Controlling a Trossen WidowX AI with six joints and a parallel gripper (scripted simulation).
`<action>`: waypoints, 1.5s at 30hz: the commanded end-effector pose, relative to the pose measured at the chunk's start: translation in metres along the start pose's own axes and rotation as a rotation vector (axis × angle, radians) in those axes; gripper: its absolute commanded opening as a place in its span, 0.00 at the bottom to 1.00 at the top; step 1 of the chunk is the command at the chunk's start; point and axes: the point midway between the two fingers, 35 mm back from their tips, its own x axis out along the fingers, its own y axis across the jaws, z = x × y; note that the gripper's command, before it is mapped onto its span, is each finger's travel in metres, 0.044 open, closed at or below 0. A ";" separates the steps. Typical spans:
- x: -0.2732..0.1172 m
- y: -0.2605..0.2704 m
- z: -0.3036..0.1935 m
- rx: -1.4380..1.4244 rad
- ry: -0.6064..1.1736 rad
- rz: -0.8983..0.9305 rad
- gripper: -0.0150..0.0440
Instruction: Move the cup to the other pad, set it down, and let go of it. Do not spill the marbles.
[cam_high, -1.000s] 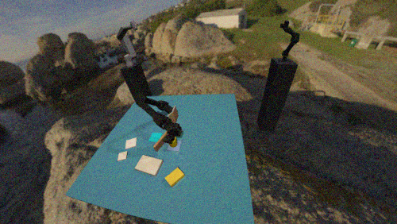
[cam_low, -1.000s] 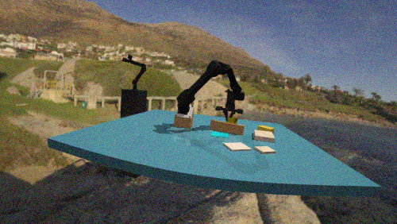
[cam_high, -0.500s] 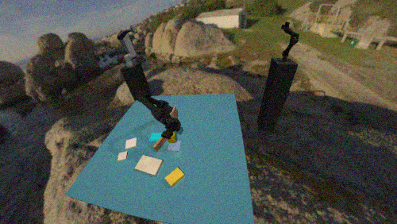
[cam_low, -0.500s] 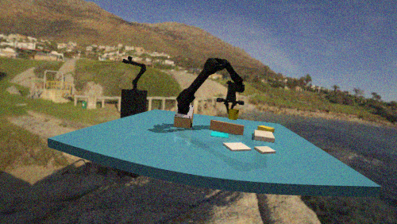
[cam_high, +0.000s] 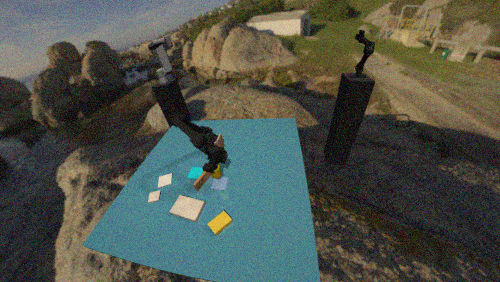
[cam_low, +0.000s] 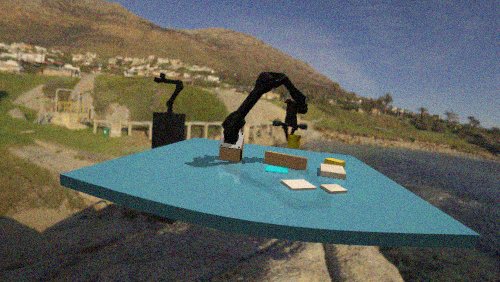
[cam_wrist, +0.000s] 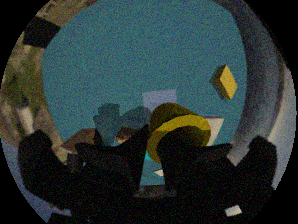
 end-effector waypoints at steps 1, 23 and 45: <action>0.001 0.000 0.000 -0.002 0.001 0.000 0.25; -0.001 0.004 -0.026 0.003 -0.002 0.001 0.25; -0.003 0.011 -0.068 0.005 -0.001 0.002 0.25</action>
